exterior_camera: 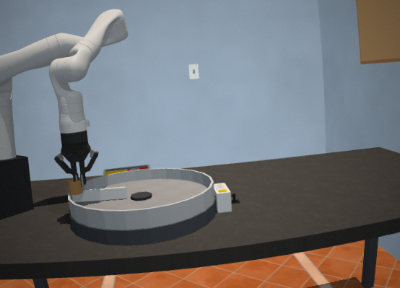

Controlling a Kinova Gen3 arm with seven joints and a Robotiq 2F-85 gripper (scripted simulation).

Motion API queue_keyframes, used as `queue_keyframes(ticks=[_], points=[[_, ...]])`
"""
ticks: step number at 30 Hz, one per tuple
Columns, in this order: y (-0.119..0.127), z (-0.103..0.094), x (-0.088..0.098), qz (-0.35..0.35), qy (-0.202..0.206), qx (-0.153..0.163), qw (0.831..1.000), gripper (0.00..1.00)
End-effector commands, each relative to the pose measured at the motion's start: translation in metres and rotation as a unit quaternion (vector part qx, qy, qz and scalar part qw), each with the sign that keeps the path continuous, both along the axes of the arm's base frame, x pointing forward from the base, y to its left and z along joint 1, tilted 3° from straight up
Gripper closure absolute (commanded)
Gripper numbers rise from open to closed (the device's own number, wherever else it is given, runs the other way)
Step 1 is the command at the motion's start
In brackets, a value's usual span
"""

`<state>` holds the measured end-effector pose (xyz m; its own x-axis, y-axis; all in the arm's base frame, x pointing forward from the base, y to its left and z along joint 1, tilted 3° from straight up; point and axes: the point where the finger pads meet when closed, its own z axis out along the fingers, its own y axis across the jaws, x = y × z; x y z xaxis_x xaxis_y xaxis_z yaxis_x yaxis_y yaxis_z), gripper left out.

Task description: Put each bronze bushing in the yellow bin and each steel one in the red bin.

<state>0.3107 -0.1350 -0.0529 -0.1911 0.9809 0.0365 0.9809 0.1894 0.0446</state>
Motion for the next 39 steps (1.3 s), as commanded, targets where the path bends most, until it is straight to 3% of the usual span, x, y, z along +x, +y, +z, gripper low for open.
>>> queue_keyframes(ticks=[1, 39], points=[[0.000, 0.001, 0.000, 0.000, -0.001, 0.000, 1.000, 1.00], [0.000, 0.013, 0.000, 0.000, -0.001, 0.000, 1.000, 1.00]])
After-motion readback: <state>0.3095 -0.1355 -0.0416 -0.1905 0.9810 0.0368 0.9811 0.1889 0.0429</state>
